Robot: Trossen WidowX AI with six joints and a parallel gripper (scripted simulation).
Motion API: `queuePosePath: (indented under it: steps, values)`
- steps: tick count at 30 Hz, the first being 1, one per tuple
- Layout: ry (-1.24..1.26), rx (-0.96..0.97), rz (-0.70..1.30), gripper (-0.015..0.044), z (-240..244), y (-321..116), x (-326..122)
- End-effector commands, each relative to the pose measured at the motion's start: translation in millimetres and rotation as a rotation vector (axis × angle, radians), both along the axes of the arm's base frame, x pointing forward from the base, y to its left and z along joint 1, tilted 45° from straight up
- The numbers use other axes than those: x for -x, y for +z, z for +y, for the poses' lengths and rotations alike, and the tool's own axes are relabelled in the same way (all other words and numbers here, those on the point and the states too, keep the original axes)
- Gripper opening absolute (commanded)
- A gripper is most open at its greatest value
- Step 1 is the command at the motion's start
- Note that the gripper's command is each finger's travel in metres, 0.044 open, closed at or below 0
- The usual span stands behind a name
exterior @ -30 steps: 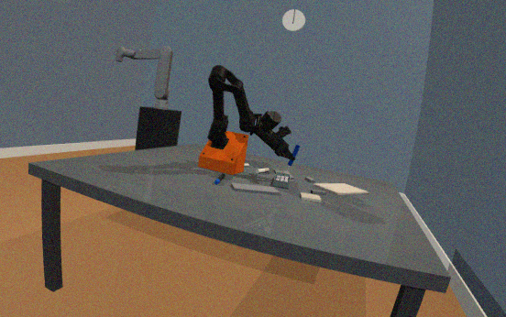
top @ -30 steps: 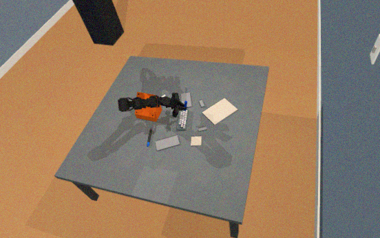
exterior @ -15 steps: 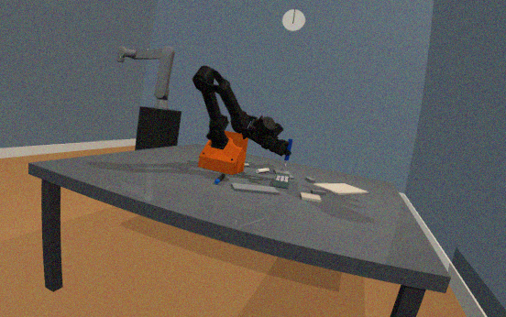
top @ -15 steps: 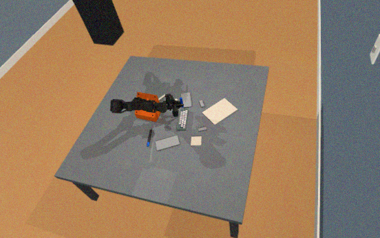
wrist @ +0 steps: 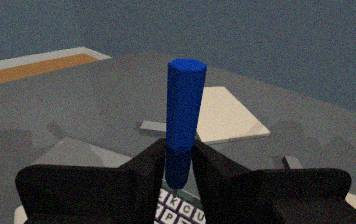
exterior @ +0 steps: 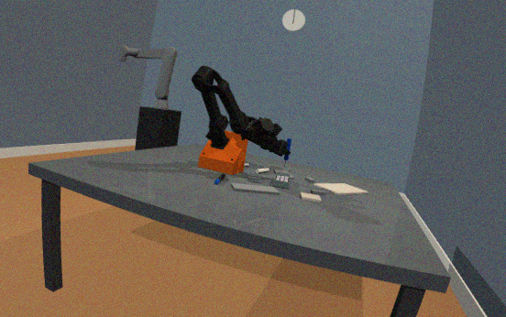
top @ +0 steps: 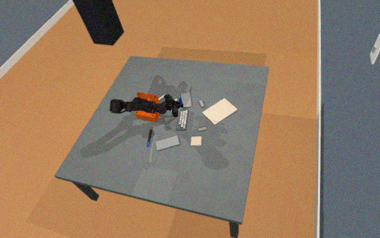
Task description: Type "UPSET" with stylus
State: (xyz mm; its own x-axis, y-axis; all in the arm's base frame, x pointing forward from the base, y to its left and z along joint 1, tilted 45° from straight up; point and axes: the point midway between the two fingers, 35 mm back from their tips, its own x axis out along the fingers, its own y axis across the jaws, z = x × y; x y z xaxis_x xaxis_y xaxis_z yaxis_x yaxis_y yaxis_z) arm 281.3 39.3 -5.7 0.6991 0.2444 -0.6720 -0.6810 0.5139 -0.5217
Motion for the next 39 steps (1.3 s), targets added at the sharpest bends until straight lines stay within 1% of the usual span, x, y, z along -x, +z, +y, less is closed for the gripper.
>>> queuePosePath:
  steps: [1, 15, 35, 38, 39]
  values:
    - [0.007, 0.0, 0.01, 0.0, -3.8, -7.2, 2.9]
    - [0.006, 0.0, 0.009, 0.0, -20.1, -23.7, 3.9]
    - [0.006, 0.0, 0.009, 0.0, -20.4, -24.0, 3.9]
    - [0.007, 0.001, 0.01, 0.0079, -19.7, -24.9, 2.1]
    - [0.007, 0.001, 0.011, 0.0081, -19.5, -25.2, 1.5]
